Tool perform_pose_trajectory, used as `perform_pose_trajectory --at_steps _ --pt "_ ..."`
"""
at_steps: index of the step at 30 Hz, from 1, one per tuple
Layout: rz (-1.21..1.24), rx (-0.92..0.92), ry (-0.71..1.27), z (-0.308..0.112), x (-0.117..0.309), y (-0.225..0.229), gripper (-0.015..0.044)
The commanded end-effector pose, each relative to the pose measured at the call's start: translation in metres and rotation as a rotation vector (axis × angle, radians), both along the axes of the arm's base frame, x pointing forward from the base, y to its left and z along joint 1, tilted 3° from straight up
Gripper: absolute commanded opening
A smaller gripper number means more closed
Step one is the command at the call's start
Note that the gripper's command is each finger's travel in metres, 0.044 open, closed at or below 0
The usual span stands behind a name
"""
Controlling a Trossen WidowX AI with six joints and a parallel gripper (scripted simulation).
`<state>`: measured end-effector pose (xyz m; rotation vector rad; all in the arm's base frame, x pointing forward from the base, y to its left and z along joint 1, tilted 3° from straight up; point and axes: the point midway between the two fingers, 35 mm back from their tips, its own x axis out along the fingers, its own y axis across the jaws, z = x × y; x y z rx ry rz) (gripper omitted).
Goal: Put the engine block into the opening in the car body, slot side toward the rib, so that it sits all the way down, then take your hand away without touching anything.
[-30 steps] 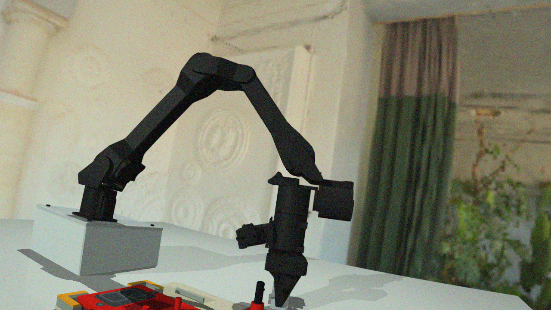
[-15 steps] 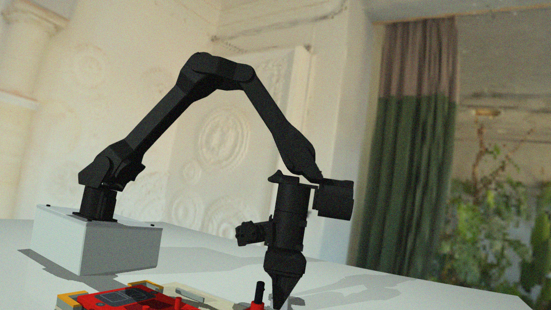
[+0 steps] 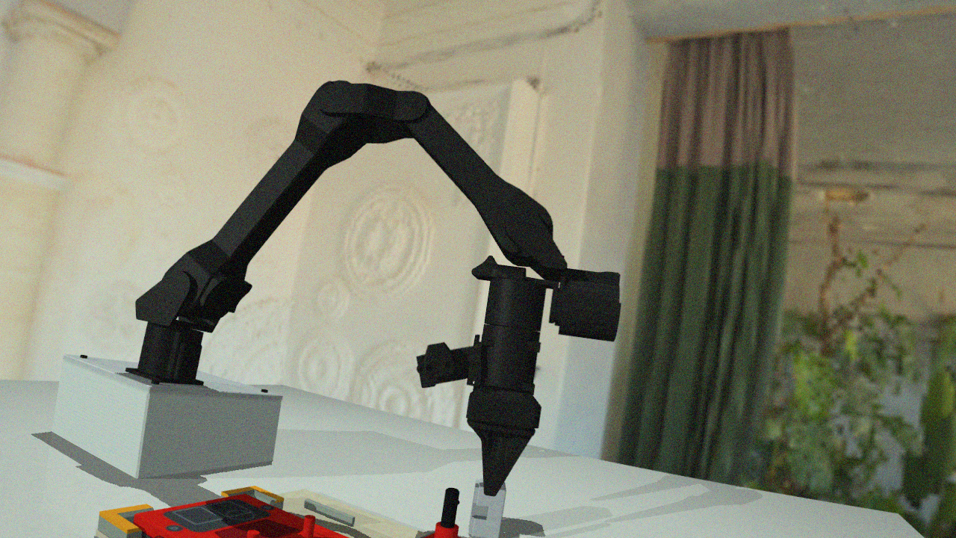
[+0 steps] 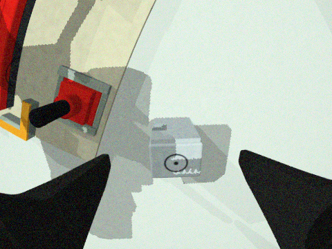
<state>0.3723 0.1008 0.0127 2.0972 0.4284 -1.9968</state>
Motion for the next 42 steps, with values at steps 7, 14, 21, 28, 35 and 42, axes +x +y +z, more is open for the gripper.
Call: perform_pose_trajectory --at_steps 7,14,21,28,35,42 --pt "0.000 0.000 -0.001 0.000 0.000 0.000 0.0440" --pt "0.007 0.002 -0.001 0.030 -0.001 -0.002 0.0440" --pt "0.007 0.002 -0.001 0.046 0.000 -0.002 0.0440" --pt "0.007 0.002 -0.001 0.030 0.000 -0.001 0.0440" --pt "0.007 0.002 -0.001 0.014 0.001 0.000 0.0440" --pt "0.007 0.002 -0.001 0.003 0.002 0.001 0.0440"
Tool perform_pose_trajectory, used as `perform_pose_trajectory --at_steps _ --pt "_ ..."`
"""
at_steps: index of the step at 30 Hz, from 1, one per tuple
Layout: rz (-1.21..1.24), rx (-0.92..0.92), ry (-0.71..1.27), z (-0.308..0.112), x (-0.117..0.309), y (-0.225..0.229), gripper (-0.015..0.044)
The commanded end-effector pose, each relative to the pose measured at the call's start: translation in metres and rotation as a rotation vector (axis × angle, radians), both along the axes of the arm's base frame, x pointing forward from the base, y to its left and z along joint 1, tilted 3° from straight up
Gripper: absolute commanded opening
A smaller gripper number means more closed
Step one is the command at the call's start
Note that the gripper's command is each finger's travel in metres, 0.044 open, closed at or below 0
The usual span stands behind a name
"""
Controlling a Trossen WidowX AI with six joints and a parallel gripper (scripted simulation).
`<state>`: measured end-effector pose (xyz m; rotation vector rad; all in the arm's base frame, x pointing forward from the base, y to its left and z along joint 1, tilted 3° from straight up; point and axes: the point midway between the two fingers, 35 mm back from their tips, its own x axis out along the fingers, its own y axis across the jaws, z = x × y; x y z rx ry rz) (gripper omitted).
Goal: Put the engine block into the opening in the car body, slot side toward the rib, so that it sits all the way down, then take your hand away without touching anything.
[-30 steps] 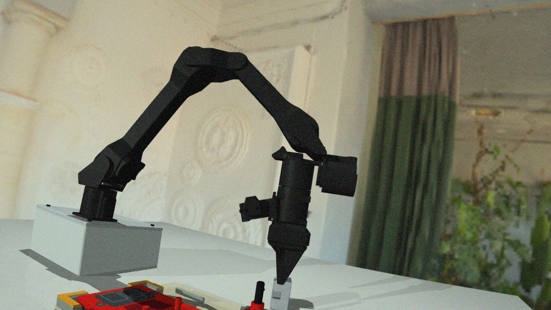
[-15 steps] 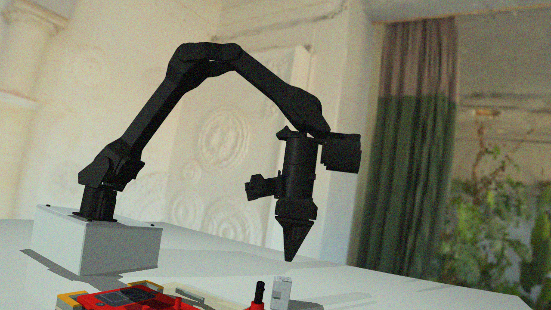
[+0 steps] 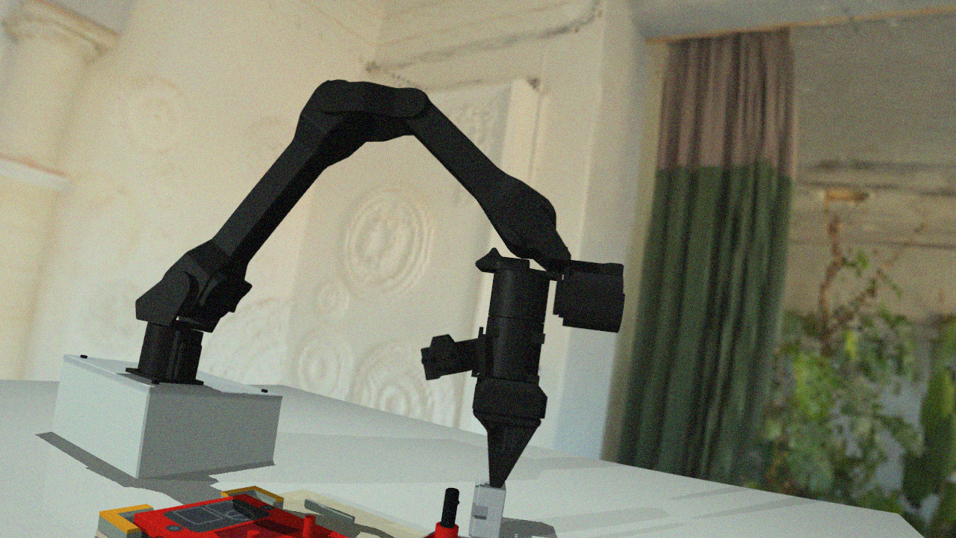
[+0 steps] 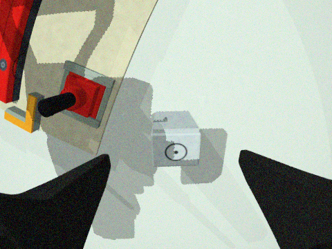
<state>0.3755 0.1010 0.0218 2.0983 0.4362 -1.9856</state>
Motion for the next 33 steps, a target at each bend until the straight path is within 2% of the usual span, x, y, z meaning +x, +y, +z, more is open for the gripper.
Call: perform_pose_trajectory --at_steps 1,27,33 --pt "-0.001 0.001 0.005 -0.008 -0.001 0.001 0.0440" --pt "-0.001 0.001 0.006 -0.048 -0.001 0.003 0.0440" --pt "-0.001 0.001 0.006 -0.048 -0.001 0.003 0.0282"
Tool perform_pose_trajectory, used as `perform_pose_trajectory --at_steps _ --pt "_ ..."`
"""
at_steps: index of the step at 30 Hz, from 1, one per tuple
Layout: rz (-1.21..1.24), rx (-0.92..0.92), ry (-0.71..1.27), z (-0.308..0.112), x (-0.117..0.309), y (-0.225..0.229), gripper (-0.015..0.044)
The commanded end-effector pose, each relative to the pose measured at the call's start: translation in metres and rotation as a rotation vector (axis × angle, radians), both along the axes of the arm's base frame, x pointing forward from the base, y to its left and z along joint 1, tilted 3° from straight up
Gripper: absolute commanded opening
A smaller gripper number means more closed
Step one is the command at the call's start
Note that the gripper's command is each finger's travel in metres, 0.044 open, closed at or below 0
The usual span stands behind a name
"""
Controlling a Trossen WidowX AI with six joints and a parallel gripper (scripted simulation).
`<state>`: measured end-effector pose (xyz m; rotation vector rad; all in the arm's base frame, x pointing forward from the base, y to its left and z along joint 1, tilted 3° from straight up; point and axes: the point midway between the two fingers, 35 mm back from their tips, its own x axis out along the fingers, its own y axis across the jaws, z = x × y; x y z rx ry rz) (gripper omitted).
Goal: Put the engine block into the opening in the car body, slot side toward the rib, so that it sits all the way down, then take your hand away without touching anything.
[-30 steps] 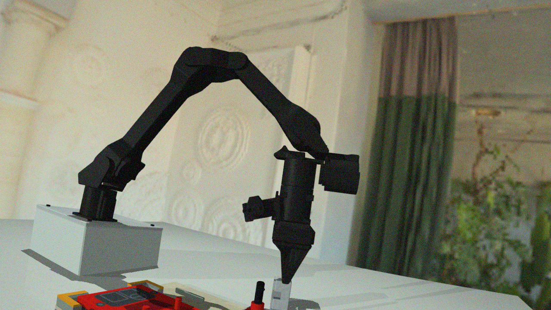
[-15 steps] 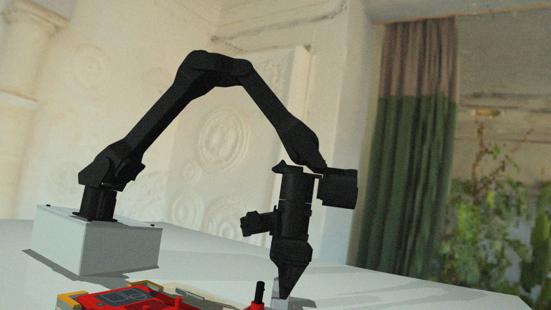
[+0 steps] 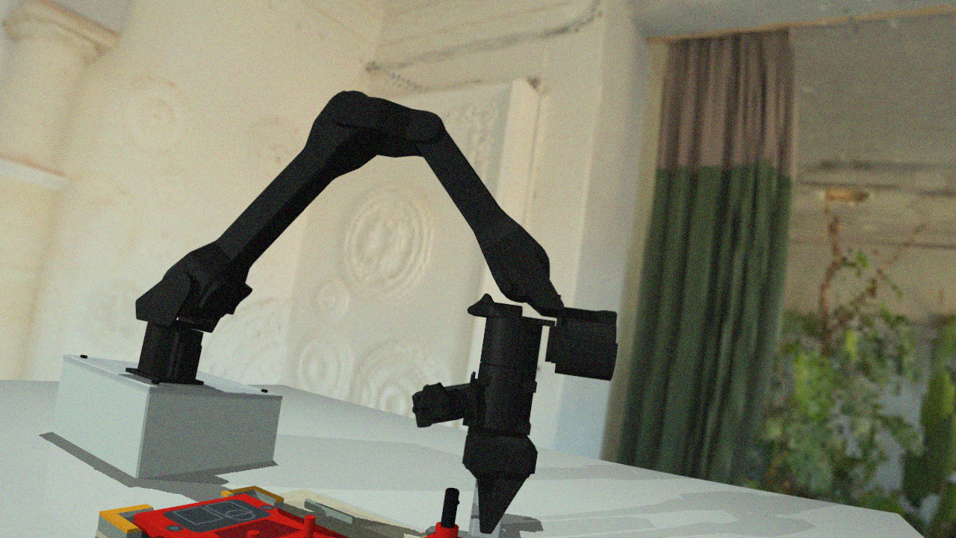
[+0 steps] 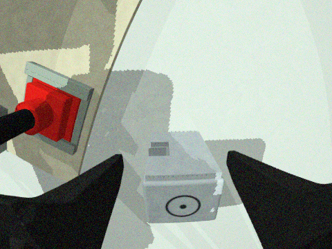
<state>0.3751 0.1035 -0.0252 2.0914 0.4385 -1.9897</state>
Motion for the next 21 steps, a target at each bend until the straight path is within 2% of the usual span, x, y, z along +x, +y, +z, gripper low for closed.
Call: perform_pose_trajectory --at_steps 1,5,12,16,21 --pt "-0.003 0.002 0.000 -0.001 0.000 0.000 0.0256" --pt "-0.003 0.002 0.000 -0.001 0.000 0.000 0.0151" --pt "-0.003 0.002 0.000 -0.001 0.000 0.000 0.0105" --pt "-0.003 0.002 0.000 0.004 0.001 0.000 0.0000" --pt "-0.003 0.002 0.000 0.019 0.003 0.000 0.0000"
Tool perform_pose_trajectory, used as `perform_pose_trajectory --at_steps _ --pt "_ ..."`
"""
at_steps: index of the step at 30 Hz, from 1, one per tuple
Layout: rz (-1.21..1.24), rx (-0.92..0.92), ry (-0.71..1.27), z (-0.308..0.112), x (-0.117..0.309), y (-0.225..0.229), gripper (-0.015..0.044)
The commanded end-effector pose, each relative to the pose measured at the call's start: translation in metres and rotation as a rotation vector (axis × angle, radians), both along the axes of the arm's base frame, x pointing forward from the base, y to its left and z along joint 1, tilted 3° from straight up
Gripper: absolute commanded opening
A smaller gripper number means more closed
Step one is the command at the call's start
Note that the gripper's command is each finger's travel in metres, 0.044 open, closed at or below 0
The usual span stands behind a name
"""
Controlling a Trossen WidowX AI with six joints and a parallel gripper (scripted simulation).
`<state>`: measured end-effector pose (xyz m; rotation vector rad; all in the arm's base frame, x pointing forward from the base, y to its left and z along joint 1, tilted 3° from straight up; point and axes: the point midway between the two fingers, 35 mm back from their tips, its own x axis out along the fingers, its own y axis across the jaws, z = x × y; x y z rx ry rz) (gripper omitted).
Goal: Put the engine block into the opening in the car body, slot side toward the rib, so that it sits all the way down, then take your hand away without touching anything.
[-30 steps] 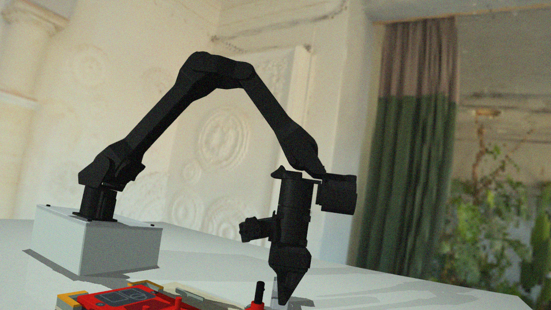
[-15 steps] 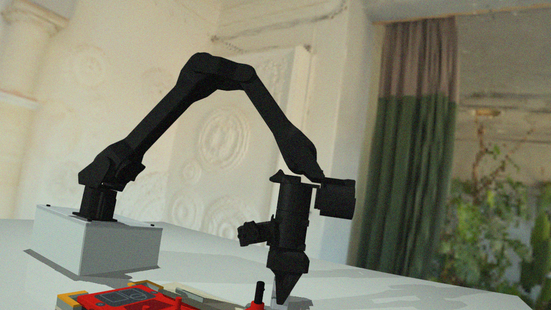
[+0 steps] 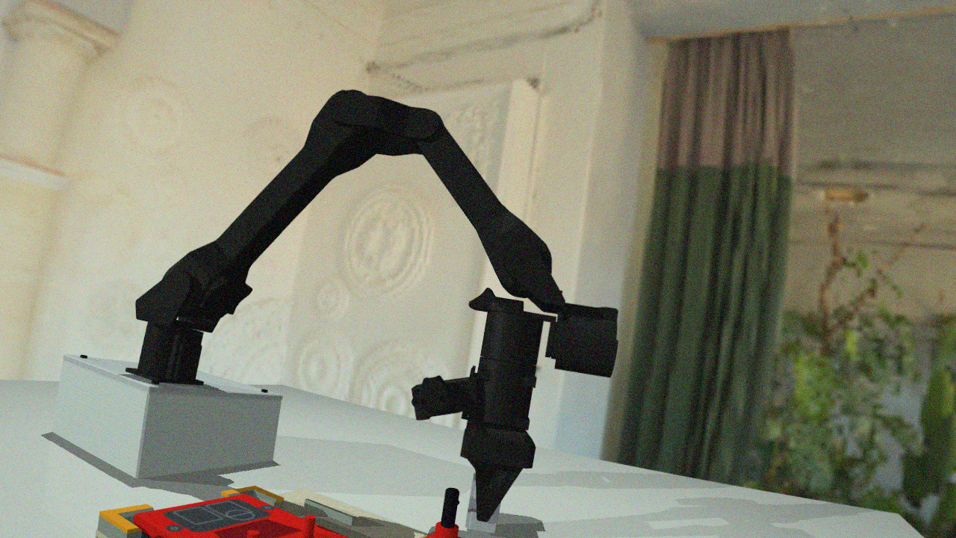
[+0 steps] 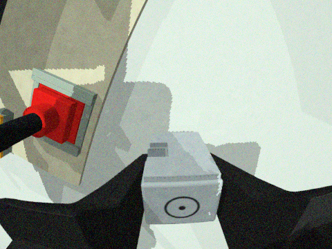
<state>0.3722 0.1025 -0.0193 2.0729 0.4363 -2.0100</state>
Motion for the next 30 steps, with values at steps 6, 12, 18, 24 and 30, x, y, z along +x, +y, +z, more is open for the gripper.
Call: perform_pose_trajectory --at_steps 6,12,18,24,30 --pt "-0.002 0.007 -0.019 0.032 0.007 0.000 0.0000" --pt "-0.002 0.007 -0.019 0.051 0.008 -0.001 0.0000" --pt "-0.002 0.006 -0.019 0.070 0.007 -0.002 0.0000" --pt "-0.002 0.006 -0.019 0.089 0.005 -0.003 0.0000" --pt "-0.002 0.006 -0.019 0.108 0.003 -0.005 0.0000"
